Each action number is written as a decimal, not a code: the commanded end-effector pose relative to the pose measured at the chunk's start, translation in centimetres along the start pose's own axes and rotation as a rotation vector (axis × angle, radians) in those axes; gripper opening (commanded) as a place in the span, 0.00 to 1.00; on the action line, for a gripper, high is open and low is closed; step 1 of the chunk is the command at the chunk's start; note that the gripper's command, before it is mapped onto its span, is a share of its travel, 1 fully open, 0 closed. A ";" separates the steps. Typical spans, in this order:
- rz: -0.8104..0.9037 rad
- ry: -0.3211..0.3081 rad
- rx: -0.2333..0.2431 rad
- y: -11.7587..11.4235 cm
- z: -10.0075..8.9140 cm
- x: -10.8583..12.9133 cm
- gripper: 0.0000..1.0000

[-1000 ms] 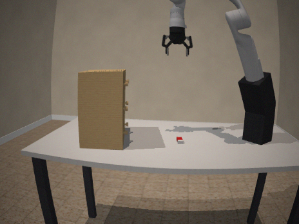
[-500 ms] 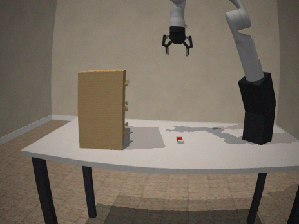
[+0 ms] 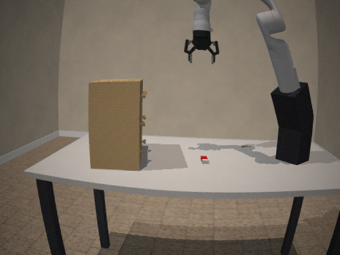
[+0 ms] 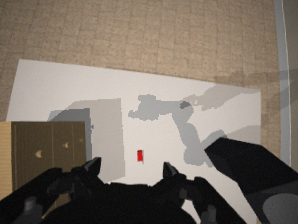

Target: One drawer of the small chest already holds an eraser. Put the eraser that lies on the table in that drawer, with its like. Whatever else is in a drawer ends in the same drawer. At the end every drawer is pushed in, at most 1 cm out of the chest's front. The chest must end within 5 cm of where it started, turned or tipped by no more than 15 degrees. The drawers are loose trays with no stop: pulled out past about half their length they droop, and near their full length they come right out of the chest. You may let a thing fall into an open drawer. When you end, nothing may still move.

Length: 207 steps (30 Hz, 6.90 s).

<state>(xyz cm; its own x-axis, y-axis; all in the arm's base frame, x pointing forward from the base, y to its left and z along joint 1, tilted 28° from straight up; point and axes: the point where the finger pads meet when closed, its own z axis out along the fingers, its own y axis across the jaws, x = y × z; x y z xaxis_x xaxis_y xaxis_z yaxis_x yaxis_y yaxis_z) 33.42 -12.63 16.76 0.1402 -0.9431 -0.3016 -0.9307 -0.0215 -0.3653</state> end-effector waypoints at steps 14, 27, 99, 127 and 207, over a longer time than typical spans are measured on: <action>-0.079 0.000 0.000 -0.2 0.7 0.0 1.00; -0.260 0.000 0.001 -0.6 2.2 -0.1 1.00; -1.726 0.001 0.001 -3.9 15.0 -0.6 1.00; -1.716 -0.011 -0.001 -3.6 15.2 -0.7 1.00; 1.230 -1.105 -0.911 3.5 9.1 -24.7 1.00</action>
<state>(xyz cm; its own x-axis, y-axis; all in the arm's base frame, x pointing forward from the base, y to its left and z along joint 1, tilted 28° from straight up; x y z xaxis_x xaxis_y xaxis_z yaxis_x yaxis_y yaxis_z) 29.45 13.14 14.49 -0.8348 -0.0098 -0.5505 -0.5494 -0.0519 0.8340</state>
